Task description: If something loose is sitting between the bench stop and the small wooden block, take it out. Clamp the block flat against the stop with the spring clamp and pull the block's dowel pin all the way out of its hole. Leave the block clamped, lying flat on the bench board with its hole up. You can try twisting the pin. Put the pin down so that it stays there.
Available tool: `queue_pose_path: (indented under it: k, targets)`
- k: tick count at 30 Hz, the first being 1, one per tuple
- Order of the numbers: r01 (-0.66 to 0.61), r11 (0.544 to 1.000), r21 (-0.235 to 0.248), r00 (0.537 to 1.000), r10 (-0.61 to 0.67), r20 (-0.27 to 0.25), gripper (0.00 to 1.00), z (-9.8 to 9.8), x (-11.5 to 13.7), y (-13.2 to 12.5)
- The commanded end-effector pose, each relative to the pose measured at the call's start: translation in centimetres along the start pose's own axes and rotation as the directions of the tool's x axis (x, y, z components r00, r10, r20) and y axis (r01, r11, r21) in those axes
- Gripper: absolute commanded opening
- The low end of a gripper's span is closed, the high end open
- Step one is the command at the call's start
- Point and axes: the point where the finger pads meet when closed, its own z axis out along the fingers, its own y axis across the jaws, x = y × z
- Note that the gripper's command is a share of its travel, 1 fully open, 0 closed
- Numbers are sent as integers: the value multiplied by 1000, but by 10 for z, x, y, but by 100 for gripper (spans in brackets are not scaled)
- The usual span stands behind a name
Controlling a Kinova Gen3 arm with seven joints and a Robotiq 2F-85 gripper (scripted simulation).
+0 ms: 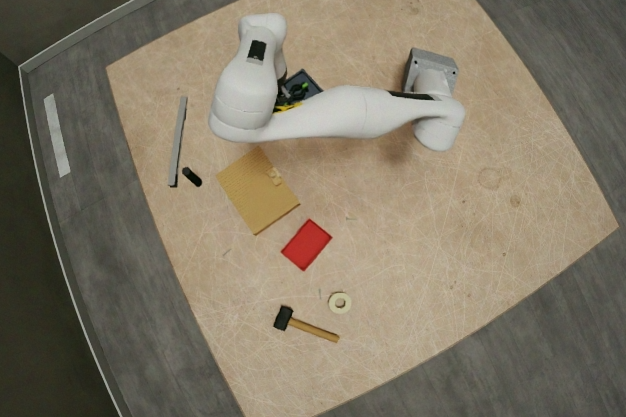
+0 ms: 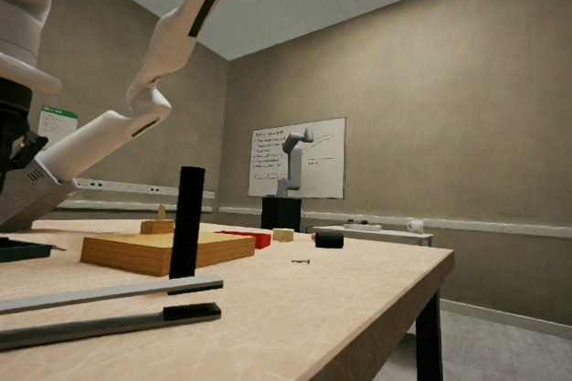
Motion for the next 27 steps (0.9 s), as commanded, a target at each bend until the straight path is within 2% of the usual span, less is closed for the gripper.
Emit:
queue_pose_path:
  k: [1,11,12,27]
  targets:
    - [-1,1000,-2,1000,1,-1,34,-1,0,1]
    - [-2,1000,-2,1000,2,-1,34,-1,0,1]
    - [-2,1000,-2,1000,2,-1,77,-1,0,1]
    - [-2,1000,-2,1000,2,-1,77,-1,0,1]
